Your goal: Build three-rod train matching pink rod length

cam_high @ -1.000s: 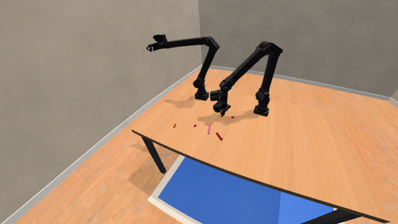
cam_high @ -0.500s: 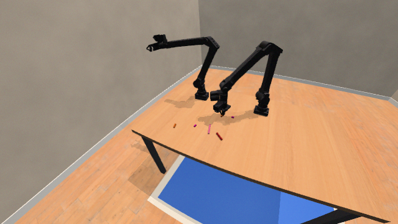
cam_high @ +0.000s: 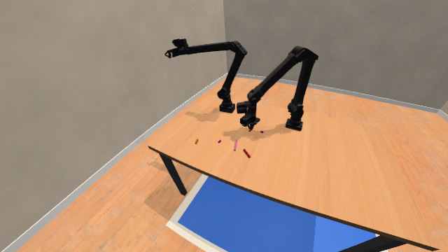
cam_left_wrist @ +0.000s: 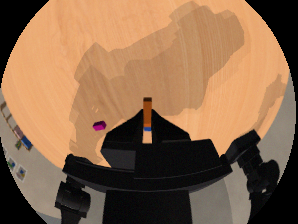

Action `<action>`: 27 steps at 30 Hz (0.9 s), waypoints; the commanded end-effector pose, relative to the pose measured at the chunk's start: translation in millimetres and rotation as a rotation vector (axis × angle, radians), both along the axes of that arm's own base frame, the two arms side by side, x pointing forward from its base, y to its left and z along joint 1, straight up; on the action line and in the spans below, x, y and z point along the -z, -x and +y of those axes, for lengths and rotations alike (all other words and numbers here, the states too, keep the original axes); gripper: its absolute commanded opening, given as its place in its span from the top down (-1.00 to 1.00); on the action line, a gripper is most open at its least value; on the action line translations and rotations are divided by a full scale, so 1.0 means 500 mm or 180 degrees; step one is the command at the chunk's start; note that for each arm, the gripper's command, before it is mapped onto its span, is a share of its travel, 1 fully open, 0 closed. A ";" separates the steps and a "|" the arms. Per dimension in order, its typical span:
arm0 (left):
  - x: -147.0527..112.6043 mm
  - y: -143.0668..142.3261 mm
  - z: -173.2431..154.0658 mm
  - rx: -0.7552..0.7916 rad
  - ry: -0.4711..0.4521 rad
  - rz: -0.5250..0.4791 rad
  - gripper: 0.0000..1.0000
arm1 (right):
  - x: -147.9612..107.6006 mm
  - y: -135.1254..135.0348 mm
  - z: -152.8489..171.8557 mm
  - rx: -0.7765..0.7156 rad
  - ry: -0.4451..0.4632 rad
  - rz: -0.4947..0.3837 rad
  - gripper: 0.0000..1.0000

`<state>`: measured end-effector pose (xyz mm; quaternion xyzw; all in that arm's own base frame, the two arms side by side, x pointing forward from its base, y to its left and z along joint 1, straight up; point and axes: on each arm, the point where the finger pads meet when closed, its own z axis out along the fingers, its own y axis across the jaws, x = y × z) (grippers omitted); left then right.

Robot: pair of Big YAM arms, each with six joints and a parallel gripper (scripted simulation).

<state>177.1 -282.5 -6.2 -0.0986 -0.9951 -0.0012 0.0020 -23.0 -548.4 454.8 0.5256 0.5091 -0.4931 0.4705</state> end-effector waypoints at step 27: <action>-0.018 -0.004 -0.015 -0.0009 0.0097 -0.0073 0.68 | -0.091 0.007 0.008 0.0029 0.0227 -0.0014 -1.00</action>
